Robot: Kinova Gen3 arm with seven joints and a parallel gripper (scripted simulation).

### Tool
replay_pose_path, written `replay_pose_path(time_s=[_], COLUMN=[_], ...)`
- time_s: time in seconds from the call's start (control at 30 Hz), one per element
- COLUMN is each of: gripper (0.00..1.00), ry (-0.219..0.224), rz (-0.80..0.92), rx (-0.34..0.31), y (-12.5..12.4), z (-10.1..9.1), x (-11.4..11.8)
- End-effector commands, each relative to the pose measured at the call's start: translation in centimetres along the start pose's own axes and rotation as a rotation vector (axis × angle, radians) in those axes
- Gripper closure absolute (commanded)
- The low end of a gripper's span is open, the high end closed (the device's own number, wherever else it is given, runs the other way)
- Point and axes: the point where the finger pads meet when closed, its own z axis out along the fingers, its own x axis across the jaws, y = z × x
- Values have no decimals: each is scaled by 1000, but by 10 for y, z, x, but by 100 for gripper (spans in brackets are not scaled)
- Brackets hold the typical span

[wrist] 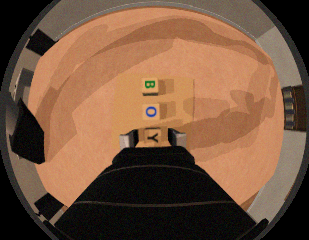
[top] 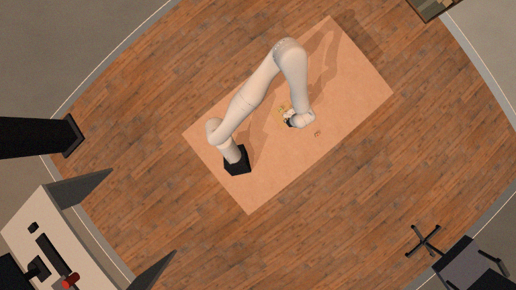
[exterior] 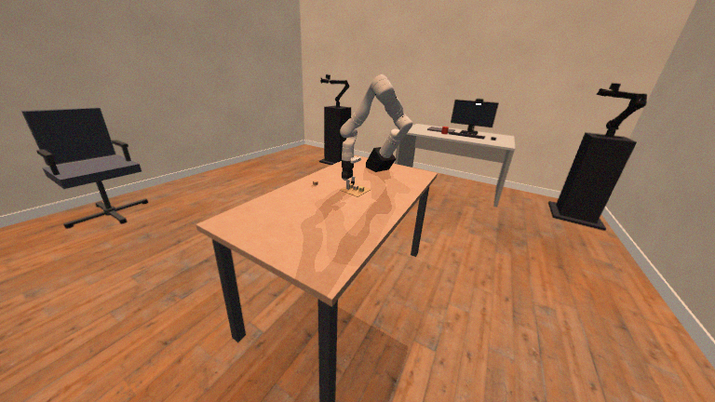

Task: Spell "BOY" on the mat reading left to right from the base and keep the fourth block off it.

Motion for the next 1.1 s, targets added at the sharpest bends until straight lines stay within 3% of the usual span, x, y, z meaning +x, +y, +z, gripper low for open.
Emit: replay_pose_path(time_s=[0.0, 1.03, 1.07], gripper=[1, 1, 21], ry=[1, 1, 1], rz=[1, 1, 1], rx=[-1, -1, -1], y=[1, 1, 1], z=[0, 0, 0], x=[0, 0, 0])
